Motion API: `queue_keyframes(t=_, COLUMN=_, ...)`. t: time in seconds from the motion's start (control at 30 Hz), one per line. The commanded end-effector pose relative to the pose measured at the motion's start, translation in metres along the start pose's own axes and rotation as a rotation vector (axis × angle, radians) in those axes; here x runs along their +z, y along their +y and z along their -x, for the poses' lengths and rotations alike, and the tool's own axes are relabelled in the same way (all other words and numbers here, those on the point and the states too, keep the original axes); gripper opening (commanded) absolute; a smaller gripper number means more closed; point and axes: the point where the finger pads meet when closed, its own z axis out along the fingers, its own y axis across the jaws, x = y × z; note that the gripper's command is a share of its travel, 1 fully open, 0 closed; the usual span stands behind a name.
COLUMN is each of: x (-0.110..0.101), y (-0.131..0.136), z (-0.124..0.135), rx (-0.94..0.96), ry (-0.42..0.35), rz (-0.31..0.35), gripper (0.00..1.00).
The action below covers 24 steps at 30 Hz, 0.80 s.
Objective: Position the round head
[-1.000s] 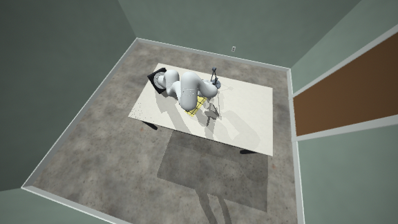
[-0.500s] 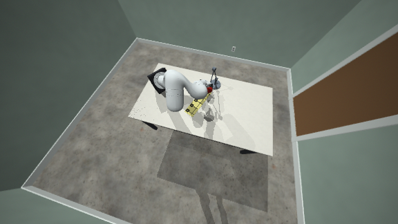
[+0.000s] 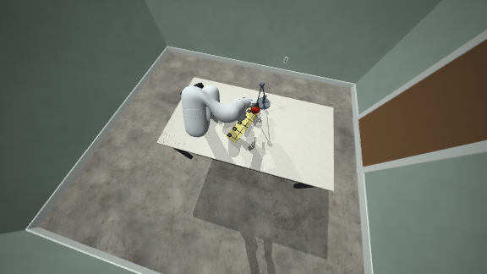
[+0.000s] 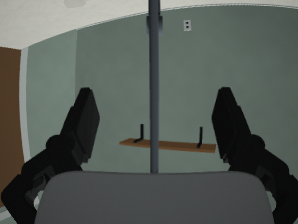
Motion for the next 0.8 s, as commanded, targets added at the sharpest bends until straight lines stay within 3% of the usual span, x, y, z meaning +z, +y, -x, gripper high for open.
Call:
queue_keyframes(t=0.0, x=-0.014, y=-0.001, z=0.0, rx=0.0, ry=0.001, rz=0.001, gripper=1.0)
queue_keyframes(t=0.43, x=-0.031, y=-0.002, z=0.001, rx=0.0, ry=0.0, rz=0.0, gripper=1.0)
queue_keyframes(t=0.77, x=-0.028, y=-0.001, z=0.001, rx=0.0, ry=-0.001, rz=0.0, gripper=1.0)
